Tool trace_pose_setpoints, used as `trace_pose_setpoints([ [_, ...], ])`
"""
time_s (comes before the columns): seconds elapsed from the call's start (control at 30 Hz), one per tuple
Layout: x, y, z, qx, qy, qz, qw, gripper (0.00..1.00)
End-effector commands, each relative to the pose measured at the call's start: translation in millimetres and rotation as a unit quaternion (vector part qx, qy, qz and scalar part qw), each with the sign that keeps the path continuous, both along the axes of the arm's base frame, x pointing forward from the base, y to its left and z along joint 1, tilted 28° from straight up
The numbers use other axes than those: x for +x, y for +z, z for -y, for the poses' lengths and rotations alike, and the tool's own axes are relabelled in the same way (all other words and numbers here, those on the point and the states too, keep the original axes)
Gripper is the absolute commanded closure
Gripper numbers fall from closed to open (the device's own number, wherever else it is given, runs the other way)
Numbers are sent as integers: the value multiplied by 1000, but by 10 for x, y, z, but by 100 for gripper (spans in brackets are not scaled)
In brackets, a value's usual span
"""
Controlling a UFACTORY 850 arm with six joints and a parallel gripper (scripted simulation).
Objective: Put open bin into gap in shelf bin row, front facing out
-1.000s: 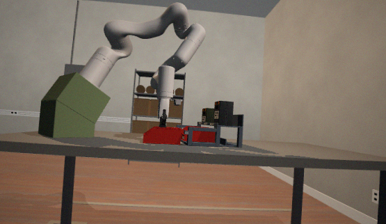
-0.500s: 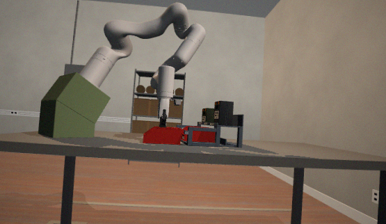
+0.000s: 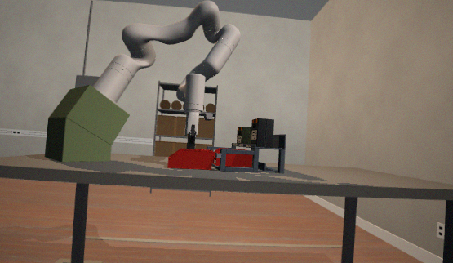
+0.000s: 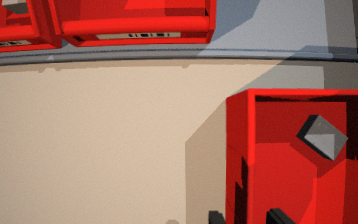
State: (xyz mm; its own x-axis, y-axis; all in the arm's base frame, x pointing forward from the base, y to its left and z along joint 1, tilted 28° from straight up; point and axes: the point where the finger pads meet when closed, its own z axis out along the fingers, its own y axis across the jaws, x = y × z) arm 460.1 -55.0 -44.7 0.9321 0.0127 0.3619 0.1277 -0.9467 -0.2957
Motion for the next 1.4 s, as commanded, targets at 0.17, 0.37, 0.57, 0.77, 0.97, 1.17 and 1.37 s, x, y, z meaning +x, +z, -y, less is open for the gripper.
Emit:
trace_pose_setpoints([
  [0.17,-77,223,82,0,0,0,1000,71],
  [0.37,-77,223,82,0,0,0,1000,71],
  [0.57,-263,707,259,0,0,0,1000,71],
  [0.77,-263,707,259,0,0,0,1000,71],
  [0.97,-271,728,266,0,0,0,1000,71],
  [1.17,-305,823,301,0,0,0,1000,71],
  [1.37,-305,823,301,0,0,0,1000,71],
])
